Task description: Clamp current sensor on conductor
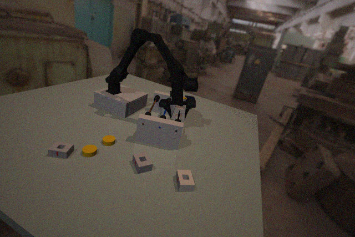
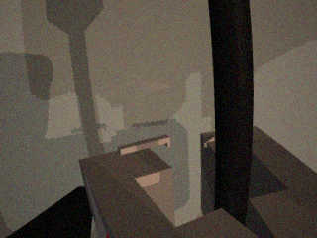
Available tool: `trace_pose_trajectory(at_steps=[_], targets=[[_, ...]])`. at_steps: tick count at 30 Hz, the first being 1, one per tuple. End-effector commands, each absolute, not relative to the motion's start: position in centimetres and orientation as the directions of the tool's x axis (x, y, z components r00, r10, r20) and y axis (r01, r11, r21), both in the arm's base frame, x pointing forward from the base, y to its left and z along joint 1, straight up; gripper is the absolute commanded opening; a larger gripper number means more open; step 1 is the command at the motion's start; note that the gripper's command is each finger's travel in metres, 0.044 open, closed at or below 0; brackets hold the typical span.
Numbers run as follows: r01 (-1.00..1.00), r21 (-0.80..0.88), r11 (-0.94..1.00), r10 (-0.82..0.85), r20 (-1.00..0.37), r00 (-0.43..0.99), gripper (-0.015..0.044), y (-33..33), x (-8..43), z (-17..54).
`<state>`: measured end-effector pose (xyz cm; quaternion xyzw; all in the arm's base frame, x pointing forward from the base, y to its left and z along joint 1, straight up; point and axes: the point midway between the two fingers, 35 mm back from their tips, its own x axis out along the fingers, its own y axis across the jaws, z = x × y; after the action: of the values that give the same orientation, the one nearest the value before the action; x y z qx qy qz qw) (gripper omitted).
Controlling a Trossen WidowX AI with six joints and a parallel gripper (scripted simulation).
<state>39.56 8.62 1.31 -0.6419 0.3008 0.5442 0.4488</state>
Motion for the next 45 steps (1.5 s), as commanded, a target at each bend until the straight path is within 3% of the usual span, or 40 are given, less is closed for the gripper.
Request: trace_pose_trajectory(at_steps=[1,45], targets=[[-0.875,-0.249,-0.416,0.102,-0.969,0.227,0.0,8.62,39.56,1.3],[-0.883,-0.208,-0.42,0.085,-0.978,0.19,0.0,8.64,39.62,1.5]])
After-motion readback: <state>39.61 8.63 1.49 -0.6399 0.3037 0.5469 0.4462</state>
